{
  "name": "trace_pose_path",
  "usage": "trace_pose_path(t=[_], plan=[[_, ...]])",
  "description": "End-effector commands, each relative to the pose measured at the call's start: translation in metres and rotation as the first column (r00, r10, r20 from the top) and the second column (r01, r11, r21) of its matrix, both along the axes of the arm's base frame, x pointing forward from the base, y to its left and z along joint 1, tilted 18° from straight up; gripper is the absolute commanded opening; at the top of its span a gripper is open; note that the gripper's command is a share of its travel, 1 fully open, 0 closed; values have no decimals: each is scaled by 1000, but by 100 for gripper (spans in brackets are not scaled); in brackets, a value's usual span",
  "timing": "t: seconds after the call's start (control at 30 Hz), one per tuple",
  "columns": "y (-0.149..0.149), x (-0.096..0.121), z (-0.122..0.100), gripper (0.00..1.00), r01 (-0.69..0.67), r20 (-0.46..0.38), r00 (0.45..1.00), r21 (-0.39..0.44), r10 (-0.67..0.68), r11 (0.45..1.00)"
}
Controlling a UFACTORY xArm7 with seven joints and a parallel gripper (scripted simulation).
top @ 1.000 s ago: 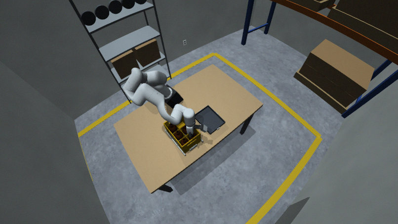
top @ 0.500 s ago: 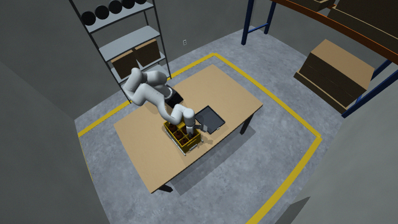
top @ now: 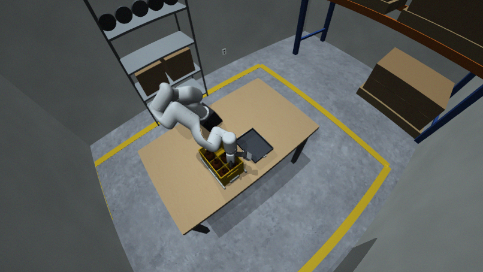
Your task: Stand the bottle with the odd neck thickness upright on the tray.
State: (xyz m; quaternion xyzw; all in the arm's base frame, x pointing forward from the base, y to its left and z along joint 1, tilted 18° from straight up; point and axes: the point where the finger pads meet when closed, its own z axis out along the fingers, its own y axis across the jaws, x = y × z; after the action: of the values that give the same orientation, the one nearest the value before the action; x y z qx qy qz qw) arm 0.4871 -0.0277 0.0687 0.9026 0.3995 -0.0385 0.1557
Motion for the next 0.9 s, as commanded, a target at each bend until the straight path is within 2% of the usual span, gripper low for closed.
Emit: trace_pose_path(t=[0.0, 0.87], plan=[[1, 1, 0, 65, -2, 4, 1000, 0, 2, 1000], [-8, 3, -25, 65, -2, 4, 1000, 0, 2, 1000]])
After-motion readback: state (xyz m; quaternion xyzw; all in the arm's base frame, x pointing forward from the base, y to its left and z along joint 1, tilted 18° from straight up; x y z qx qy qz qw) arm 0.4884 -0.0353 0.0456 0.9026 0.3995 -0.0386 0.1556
